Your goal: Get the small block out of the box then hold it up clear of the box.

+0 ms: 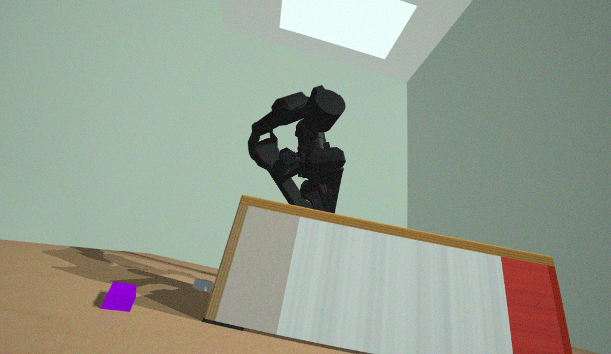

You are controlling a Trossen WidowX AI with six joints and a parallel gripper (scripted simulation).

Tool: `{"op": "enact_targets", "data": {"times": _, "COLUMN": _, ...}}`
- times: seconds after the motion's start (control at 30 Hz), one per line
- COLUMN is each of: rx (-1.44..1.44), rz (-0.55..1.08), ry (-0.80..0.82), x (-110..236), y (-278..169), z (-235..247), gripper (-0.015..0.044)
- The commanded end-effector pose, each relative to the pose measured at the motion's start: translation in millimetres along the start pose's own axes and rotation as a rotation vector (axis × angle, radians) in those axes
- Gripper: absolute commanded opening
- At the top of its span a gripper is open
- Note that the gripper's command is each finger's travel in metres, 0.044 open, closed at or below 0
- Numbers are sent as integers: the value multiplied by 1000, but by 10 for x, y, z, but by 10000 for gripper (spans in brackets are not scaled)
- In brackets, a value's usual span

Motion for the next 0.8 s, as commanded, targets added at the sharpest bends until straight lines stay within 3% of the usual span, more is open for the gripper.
{"op": "enact_targets", "data": {"times": 0.0, "rx": 5, "rz": 4, "ry": -1, "x": -67, "y": 15, "z": 6, "gripper": 400}}
{"op": "enact_targets", "data": {"times": 0.77, "rx": 5, "rz": 3, "ry": -1, "x": -424, "y": 126, "z": 1, "gripper": 400}}
Point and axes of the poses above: the point midway between the two fingers, 35 mm back from their tips, its own x axis back along the fingers, its own z axis across the jaws, y = z × x, the point moved 7 cm from there along x, back along the fingers, and after that the axes turned 10 degrees about x, right-handed, at the moved point
